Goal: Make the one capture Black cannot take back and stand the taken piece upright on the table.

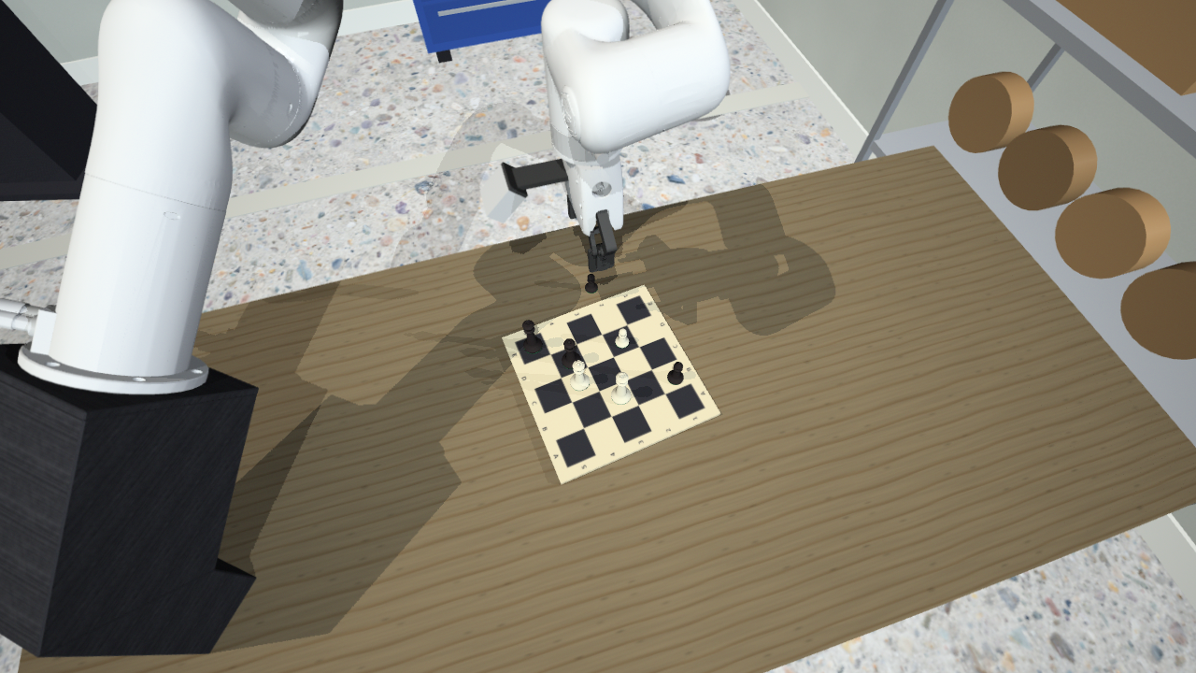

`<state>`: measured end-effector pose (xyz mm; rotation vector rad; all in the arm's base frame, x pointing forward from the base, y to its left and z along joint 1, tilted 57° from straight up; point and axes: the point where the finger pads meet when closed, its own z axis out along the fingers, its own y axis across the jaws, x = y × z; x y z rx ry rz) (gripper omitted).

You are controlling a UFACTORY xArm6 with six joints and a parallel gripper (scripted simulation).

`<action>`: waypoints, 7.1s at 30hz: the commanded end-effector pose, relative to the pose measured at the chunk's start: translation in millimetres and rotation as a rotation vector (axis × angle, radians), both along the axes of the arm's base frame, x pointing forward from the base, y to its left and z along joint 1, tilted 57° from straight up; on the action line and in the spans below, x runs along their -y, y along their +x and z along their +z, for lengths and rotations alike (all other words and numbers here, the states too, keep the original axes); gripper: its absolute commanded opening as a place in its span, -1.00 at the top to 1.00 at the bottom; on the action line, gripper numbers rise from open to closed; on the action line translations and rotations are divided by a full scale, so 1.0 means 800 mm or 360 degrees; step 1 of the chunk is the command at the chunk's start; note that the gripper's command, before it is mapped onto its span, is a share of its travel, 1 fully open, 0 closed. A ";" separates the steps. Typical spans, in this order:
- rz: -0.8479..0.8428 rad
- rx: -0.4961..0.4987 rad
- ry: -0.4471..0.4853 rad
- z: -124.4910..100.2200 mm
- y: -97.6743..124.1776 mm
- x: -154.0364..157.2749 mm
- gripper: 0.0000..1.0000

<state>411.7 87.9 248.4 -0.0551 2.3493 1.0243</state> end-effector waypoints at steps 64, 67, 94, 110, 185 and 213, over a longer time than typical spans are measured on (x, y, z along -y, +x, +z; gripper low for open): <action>0.1558 0.1965 -0.1393 -0.132 0.022 0.179 0.16; 0.1558 0.1965 -0.1393 -0.132 0.022 0.179 0.16; 0.1558 0.1965 -0.1393 -0.135 0.024 0.176 0.16; 0.1558 0.1965 -0.1393 -0.148 0.035 0.161 0.16; 0.1558 0.1965 -0.1393 -0.169 0.054 0.135 0.16; 0.1558 0.1965 -0.1393 -0.169 0.055 0.135 0.16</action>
